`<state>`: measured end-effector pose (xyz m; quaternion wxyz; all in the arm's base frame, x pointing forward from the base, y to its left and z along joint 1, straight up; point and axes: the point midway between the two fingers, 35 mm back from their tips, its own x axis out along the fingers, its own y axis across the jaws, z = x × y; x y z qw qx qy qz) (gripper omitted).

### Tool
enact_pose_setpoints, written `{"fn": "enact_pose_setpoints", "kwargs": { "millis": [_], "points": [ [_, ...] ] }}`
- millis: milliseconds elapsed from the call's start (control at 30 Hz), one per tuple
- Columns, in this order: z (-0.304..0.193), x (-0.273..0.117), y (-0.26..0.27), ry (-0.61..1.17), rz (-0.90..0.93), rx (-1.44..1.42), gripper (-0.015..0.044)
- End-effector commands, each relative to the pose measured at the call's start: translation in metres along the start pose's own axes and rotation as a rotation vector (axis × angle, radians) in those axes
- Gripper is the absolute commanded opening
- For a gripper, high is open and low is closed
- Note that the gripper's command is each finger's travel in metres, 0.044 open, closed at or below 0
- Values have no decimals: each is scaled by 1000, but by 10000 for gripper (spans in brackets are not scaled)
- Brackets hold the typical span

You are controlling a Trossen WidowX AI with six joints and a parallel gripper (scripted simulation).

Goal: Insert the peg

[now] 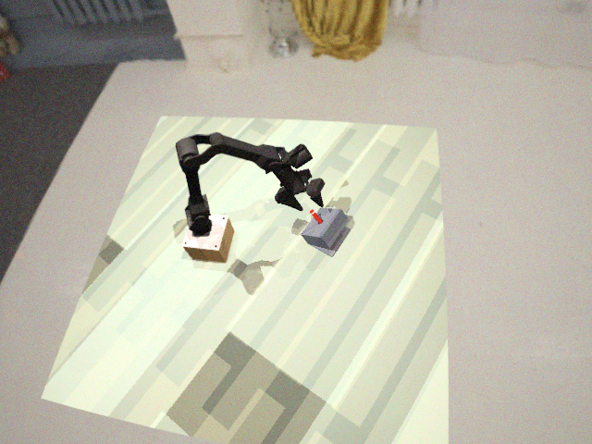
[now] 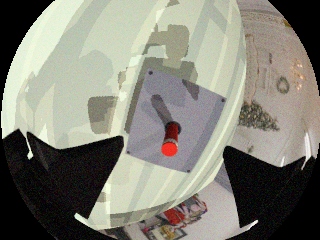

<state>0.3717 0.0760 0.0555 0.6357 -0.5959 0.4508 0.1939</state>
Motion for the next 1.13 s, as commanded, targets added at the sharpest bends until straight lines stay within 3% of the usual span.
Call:
{"fn": "enact_pose_setpoints", "kwargs": {
  "millis": [0, 1100],
  "points": [
    [0, -7, -1, 3, -1, 3, 440],
    [2, -61, 1, 0, 4, -2, 440]
  ]
}}
